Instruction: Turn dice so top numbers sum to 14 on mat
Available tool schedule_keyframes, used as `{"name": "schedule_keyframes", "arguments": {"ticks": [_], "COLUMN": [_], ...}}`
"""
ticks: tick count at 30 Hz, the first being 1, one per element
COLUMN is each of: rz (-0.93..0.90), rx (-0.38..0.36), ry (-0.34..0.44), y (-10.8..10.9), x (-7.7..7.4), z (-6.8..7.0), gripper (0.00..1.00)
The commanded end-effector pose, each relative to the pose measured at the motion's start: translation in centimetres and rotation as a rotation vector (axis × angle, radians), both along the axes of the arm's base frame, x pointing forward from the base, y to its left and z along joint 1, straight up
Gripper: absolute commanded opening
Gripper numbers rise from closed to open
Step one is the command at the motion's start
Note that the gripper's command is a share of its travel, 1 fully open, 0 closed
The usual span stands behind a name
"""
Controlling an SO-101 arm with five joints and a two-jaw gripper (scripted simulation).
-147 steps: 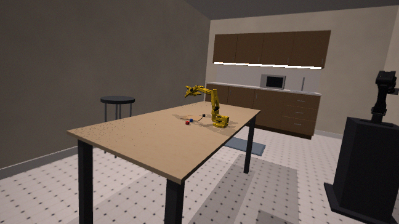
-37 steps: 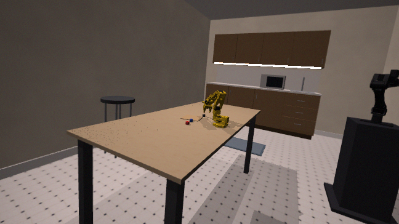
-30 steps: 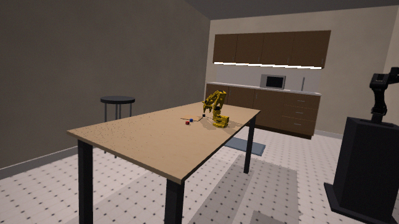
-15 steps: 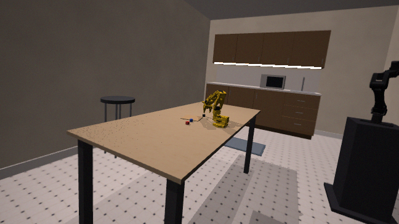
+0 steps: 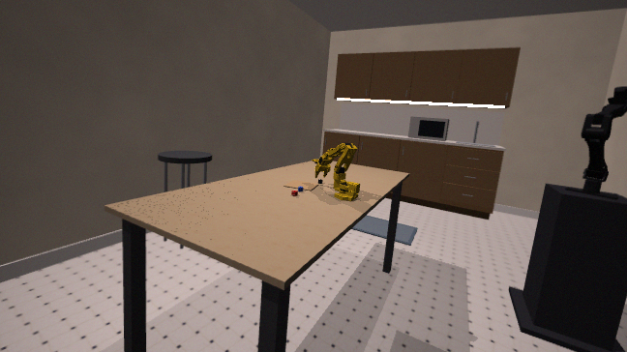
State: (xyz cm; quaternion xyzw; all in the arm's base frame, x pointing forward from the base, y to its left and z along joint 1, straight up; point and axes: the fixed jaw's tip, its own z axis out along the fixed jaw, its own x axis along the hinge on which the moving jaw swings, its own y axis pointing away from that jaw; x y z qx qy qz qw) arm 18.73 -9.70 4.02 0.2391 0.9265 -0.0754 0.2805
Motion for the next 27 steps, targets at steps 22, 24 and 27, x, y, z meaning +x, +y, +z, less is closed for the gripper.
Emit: {"name": "schedule_keyframes", "arguments": {"ticks": [22,24,27], "rz": [0.749,0.783,0.813], "rx": [-0.008,-0.007,-0.006], "ry": [-0.041,-0.042,-0.042], "y": [14.7,15.2,15.7], "x": [-1.0,-1.3,-1.6], "z": [0.7,0.7,0.6], "gripper": [0.28,0.28,0.28]}}
